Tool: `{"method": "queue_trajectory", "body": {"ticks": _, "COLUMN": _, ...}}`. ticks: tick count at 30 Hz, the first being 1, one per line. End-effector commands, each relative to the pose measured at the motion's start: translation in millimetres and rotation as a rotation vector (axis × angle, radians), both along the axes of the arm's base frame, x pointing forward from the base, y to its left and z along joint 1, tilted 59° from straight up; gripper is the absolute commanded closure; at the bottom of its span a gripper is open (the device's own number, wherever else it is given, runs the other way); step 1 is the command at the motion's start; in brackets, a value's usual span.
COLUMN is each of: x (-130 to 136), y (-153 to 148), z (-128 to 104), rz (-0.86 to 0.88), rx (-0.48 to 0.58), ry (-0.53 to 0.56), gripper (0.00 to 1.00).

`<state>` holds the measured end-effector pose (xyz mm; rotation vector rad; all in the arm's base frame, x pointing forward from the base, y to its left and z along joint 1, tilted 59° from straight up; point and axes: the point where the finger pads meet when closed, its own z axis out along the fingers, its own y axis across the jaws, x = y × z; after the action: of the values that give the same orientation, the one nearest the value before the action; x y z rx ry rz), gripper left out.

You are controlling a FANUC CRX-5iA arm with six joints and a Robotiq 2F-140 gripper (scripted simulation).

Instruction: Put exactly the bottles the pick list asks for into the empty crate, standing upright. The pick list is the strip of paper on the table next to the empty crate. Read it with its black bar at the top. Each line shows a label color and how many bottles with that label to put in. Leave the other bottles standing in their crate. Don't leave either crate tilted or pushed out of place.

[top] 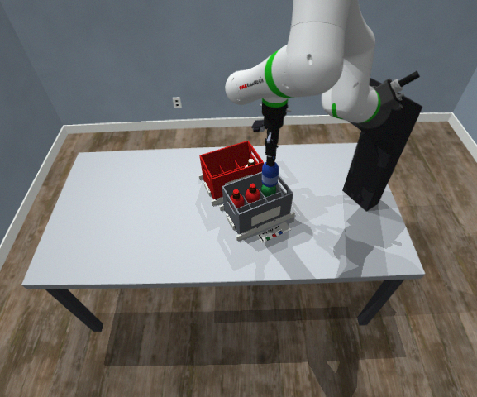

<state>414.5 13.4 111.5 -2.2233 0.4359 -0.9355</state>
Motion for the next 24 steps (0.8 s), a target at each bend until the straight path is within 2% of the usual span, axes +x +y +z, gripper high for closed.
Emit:
{"method": "queue_trajectory", "body": {"ticks": 1, "x": -5.5, "y": 5.6, "z": -1.9, "rz": -0.001, "rx": -0.002, "ry": 0.000, "gripper": 0.90}}
{"method": "queue_trajectory", "body": {"ticks": 24, "x": -33.0, "y": 37.3, "z": -12.7, "rz": -0.001, "rx": -0.002, "ry": 0.000, "gripper": 0.90}}
